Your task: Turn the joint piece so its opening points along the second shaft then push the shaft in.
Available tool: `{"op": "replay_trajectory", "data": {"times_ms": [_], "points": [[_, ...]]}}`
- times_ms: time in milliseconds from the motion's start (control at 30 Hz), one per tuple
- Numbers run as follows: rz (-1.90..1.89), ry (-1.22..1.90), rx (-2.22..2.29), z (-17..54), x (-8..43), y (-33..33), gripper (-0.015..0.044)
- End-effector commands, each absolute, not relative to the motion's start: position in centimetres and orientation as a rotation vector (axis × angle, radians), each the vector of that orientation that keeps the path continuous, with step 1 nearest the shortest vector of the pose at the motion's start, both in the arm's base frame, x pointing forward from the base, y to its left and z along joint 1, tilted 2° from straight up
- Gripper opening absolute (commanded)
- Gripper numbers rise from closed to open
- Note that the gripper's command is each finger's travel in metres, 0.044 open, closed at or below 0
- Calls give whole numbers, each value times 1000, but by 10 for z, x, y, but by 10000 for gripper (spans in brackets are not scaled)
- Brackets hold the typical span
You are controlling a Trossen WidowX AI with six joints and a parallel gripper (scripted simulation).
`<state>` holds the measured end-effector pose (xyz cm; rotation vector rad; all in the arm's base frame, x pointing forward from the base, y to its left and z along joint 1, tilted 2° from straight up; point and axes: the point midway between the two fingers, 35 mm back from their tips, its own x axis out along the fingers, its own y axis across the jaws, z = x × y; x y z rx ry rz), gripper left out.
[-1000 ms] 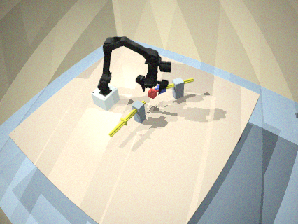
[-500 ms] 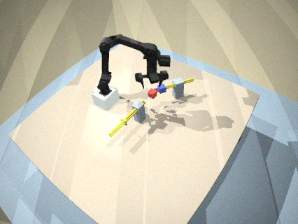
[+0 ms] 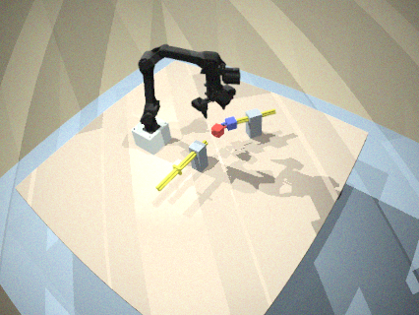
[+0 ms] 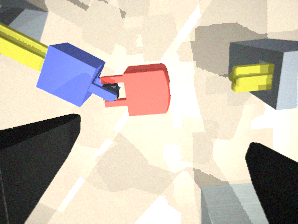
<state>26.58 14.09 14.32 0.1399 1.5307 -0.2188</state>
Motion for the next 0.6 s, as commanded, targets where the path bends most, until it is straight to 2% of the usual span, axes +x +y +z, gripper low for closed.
{"op": "replay_trajectory", "data": {"times_ms": [0,300,567], "points": [[-99,1534,55,158,264,140,440],[6,1536,-29,168,261,138,440],[-95,1563,130,159,264,129,440]]}}
